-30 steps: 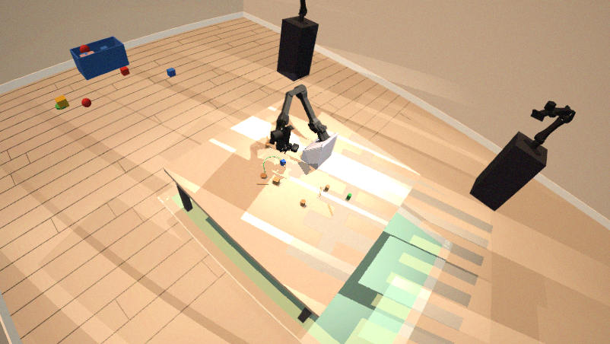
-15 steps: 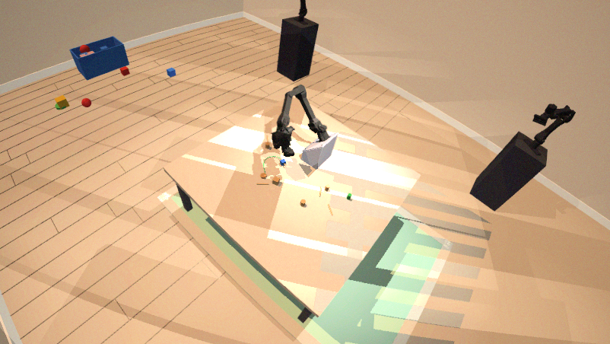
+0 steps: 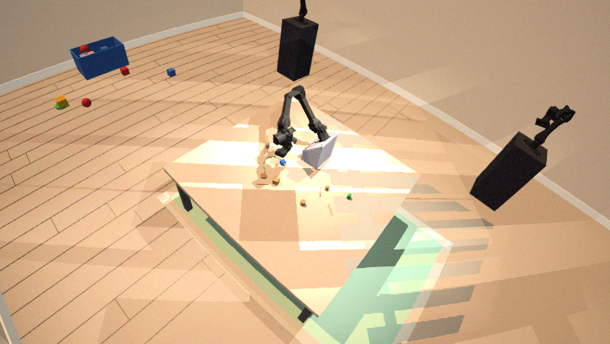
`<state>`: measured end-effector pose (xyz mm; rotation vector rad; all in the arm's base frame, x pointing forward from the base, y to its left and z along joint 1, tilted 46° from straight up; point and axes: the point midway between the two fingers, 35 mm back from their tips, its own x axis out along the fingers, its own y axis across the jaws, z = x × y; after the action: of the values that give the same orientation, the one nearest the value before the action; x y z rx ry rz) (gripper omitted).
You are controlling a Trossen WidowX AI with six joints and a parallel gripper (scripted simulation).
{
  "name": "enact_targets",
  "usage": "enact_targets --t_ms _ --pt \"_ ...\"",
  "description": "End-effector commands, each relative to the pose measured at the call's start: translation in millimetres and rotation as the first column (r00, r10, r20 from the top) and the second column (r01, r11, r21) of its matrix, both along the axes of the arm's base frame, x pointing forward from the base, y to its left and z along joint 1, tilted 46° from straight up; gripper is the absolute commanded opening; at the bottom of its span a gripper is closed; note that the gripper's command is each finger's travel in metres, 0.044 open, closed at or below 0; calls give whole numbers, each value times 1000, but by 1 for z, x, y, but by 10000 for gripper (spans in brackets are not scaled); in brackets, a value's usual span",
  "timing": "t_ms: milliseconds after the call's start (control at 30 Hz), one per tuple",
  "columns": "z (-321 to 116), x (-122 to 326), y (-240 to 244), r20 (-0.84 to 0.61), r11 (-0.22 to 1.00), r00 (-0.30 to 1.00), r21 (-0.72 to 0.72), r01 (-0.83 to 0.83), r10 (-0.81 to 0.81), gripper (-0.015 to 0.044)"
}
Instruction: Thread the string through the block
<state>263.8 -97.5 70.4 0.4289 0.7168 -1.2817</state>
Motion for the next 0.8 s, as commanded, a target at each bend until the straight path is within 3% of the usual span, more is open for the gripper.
enact_targets --t_ms 0,767 --pt "-15 3 8 358 917 844 140 374 -399 123" --pt "-25 6 -1 356 916 844 143 375 -401 123"
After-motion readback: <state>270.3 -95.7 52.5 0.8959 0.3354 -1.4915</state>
